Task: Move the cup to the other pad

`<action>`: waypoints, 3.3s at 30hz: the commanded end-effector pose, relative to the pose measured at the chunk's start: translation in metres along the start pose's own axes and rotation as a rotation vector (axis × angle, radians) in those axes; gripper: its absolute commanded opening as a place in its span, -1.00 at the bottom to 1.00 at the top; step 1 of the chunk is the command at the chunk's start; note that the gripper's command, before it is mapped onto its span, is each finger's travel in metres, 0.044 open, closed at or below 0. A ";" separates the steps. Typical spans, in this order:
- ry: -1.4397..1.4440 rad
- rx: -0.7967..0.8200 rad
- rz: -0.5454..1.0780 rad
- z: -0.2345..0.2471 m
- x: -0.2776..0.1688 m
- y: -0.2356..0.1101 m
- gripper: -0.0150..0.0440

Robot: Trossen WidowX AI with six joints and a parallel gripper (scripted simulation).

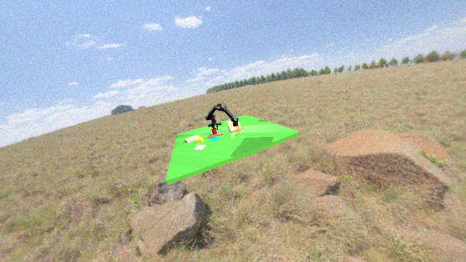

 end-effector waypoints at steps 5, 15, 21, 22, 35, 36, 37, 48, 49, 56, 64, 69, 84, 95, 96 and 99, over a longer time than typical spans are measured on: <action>0.000 0.003 0.000 0.001 0.000 0.005 -0.08; 0.000 0.003 0.000 0.001 0.000 0.005 -0.44; 0.000 0.002 0.000 0.001 0.000 0.003 -0.49; 0.001 0.002 0.000 0.000 0.000 0.002 -0.49; 0.007 0.001 -0.002 0.003 -0.001 -0.042 -0.49; 0.007 0.001 -0.002 0.003 -0.001 -0.042 -0.49; 0.007 0.001 -0.002 0.003 -0.001 -0.042 -0.49; 0.014 0.003 -0.006 0.003 -0.002 -0.039 -0.49; 0.014 0.003 -0.006 0.003 -0.002 -0.039 -0.49; 0.013 0.003 -0.005 0.004 0.001 -0.039 -0.49; 0.010 0.003 -0.004 0.011 0.017 -0.039 -0.49; 0.009 0.003 -0.004 0.017 0.029 -0.039 -0.49; 0.007 0.004 -0.005 0.034 0.067 -0.040 -0.49; 0.007 0.005 -0.006 0.047 0.095 -0.040 -0.49; 0.007 0.005 -0.007 0.048 0.097 -0.040 -0.49; 0.007 0.005 -0.007 0.052 0.105 -0.041 -0.49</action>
Point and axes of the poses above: the point midway between the two fingers, 35 mm back from their tips, its own y axis out along the fingers, its own z axis across the jaws, x = y × z, the point moved 6 cm from there along -y, back along the fingers, and after that the axes turned 9 degrees about y, right-handed, at the moved point
